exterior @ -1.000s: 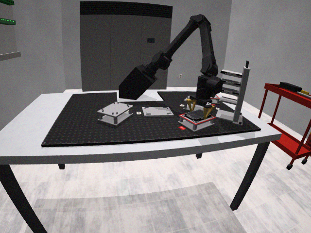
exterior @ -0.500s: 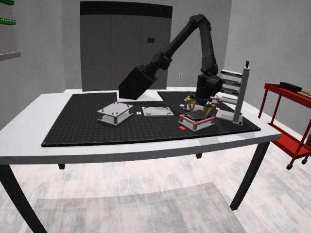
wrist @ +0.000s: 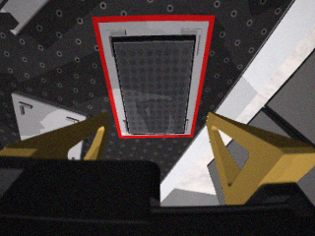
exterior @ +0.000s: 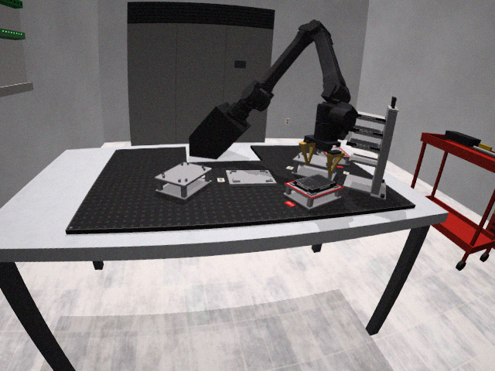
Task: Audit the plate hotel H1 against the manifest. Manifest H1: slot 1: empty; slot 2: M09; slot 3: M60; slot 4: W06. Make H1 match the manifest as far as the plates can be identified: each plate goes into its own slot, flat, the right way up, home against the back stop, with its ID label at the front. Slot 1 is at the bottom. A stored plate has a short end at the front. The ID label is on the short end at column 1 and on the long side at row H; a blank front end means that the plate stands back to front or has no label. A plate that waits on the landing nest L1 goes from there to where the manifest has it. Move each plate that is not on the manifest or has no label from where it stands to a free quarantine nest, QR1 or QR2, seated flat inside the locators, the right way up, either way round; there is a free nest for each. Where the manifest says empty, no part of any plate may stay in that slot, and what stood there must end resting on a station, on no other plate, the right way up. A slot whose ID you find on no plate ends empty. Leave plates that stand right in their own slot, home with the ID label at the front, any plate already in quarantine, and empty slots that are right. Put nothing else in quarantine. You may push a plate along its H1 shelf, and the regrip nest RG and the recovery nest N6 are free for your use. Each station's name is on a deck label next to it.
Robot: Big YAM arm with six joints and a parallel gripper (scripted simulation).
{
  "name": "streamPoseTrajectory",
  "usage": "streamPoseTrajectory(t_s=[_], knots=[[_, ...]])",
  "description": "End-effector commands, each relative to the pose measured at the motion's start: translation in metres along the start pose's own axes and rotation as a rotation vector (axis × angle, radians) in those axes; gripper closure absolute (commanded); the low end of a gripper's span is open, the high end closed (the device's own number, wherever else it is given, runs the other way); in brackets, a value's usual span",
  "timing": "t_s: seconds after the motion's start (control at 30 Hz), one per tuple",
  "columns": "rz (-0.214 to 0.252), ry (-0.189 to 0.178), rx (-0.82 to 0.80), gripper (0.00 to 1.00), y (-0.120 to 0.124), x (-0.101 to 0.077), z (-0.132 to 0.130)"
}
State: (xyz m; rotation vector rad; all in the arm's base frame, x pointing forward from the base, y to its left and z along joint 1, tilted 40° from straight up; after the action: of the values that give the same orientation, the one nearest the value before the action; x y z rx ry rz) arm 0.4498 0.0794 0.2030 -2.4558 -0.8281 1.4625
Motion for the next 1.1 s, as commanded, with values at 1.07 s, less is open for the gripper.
streamPoseTrajectory(t_s=[1.07], knots=[[0.017, 0.038, -0.034, 0.0, -0.001, -0.105, -0.018]])
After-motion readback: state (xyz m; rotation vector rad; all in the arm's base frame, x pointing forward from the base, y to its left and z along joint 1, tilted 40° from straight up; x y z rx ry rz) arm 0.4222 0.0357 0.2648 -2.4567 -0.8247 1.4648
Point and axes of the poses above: the point where the finger pads meet when closed, its own x axis out along the fingers, its own z axis across the jaws, y = z × x, the point moved 2 cm from there along -x, back along the fingers, and after that the axes turned 3 degrees about -x, right-handed, at the moved point
